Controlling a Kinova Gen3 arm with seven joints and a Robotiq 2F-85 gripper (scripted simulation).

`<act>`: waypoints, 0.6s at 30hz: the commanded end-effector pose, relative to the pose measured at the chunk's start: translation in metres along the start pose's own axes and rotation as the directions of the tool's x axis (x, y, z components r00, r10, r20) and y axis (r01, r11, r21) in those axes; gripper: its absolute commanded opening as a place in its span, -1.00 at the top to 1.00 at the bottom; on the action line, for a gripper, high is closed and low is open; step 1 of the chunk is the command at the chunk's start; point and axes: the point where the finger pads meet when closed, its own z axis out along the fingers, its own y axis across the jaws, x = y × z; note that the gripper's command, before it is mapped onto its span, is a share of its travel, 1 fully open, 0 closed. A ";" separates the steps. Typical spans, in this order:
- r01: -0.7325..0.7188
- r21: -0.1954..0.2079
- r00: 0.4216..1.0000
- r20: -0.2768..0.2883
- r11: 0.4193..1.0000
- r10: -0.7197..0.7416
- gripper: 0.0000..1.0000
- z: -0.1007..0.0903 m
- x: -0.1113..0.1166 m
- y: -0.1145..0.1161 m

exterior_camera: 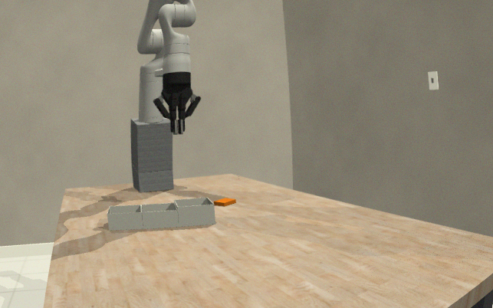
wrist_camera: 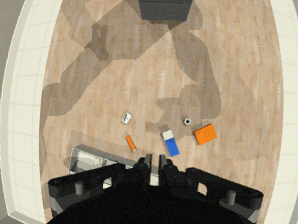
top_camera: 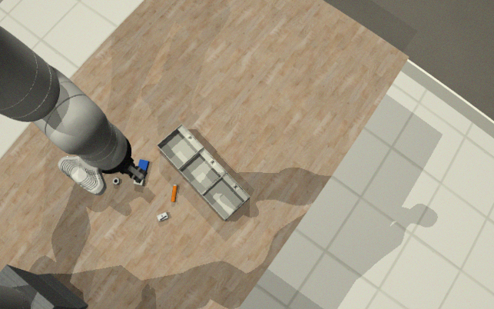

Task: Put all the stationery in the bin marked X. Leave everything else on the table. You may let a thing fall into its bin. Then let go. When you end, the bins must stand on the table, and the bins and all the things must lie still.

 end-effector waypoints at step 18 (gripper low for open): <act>0.737 0.000 0.676 0.000 0.676 -0.737 0.82 0.077 -0.040 -0.111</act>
